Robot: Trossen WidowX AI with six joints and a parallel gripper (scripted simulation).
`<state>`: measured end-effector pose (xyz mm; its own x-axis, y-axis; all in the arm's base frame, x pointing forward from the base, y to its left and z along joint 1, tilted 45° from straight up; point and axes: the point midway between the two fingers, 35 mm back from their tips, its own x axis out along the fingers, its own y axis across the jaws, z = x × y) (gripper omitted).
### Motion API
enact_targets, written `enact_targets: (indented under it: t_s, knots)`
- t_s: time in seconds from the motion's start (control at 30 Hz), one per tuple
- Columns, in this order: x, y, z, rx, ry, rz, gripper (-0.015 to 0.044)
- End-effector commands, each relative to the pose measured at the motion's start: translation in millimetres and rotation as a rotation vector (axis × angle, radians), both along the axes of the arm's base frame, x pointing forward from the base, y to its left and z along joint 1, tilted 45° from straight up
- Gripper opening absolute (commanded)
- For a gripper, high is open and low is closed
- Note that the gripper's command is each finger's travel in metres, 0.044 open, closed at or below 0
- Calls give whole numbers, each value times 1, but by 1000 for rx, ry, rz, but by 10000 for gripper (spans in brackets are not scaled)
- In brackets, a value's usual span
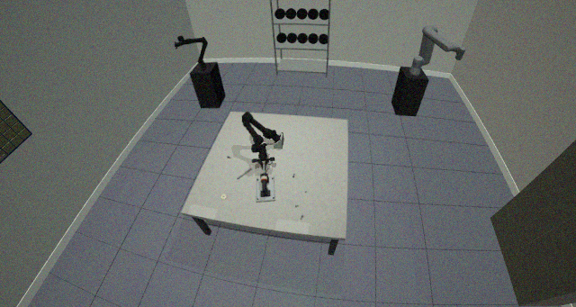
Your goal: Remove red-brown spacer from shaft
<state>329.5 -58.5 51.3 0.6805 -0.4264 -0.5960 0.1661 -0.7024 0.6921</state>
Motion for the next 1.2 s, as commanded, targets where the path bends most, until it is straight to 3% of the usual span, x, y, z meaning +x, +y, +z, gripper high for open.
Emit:
enact_targets:
  t_s: [0.0, 1.17]
  knots:
    - [-1, 0, 0, -4, 2, 3, 0]
    - [-5, 0, 1, -4, 2, 3, 0]
